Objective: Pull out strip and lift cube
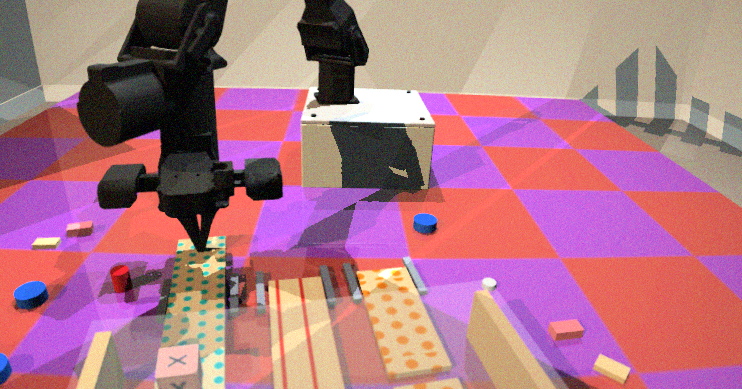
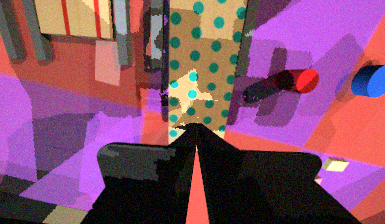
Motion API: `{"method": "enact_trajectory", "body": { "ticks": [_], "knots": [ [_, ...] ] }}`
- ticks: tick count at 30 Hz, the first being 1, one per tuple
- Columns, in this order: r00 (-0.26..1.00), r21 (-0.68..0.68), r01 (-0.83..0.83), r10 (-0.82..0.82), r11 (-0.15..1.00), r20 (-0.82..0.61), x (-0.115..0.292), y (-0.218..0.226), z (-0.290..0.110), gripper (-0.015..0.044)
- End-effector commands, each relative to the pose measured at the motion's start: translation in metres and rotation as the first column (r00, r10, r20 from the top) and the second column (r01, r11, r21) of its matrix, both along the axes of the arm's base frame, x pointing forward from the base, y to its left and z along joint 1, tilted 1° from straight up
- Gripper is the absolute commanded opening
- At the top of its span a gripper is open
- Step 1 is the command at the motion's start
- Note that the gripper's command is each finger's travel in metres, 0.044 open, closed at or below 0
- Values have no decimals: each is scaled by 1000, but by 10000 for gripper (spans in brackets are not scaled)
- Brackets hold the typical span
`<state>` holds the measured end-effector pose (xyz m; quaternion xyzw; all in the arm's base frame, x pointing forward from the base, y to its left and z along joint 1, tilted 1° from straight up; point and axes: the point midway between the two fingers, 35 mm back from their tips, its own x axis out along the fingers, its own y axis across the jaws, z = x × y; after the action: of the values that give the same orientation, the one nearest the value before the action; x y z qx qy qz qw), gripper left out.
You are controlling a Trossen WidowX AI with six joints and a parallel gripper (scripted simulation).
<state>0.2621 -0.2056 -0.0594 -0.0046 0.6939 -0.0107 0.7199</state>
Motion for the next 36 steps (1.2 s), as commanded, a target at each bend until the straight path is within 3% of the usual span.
{"method": "enact_trajectory", "body": {
  "ticks": [1,36],
  "knots": [
    [1000,7,6,-6,1000,-22,-13,1,-5,0],
    [1000,7,6,-6,1000,-28,-69,2,-6,0]
  ]
}}
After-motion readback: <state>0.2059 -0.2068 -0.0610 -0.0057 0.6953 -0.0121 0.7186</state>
